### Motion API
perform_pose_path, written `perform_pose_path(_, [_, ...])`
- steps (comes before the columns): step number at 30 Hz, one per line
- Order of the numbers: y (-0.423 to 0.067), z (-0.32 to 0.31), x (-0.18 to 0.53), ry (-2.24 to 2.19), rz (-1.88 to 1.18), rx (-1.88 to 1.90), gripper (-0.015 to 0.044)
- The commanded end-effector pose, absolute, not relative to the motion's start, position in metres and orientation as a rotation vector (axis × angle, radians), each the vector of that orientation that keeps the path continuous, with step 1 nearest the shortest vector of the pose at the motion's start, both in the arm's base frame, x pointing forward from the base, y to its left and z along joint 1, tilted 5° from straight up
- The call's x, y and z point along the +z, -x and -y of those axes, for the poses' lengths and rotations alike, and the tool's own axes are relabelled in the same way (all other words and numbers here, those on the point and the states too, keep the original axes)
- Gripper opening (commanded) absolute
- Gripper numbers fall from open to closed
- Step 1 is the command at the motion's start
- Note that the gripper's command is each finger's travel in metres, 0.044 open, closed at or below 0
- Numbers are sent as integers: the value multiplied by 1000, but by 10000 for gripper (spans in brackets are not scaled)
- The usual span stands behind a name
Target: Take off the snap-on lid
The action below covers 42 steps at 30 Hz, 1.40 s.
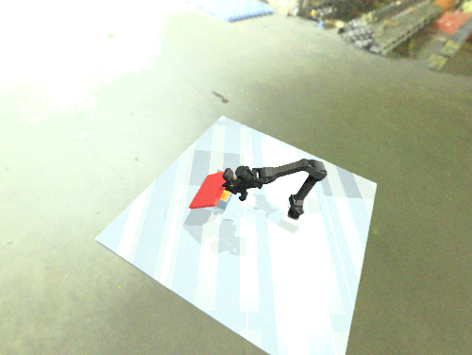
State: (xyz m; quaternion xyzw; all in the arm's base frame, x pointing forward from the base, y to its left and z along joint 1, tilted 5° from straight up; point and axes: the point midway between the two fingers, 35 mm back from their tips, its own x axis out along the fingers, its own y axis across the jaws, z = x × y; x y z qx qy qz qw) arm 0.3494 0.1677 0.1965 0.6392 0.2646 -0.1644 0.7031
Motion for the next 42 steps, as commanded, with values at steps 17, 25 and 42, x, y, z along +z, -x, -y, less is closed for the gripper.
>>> perform_pose_path(17, [-339, -206, 197, -1434, -582, -364, 0])
perform_pose_path(25, [-334, -222, 196, -1435, -582, -364, 0])
perform_pose_path(42, [-324, -254, 195, -1437, -584, -364, 0])
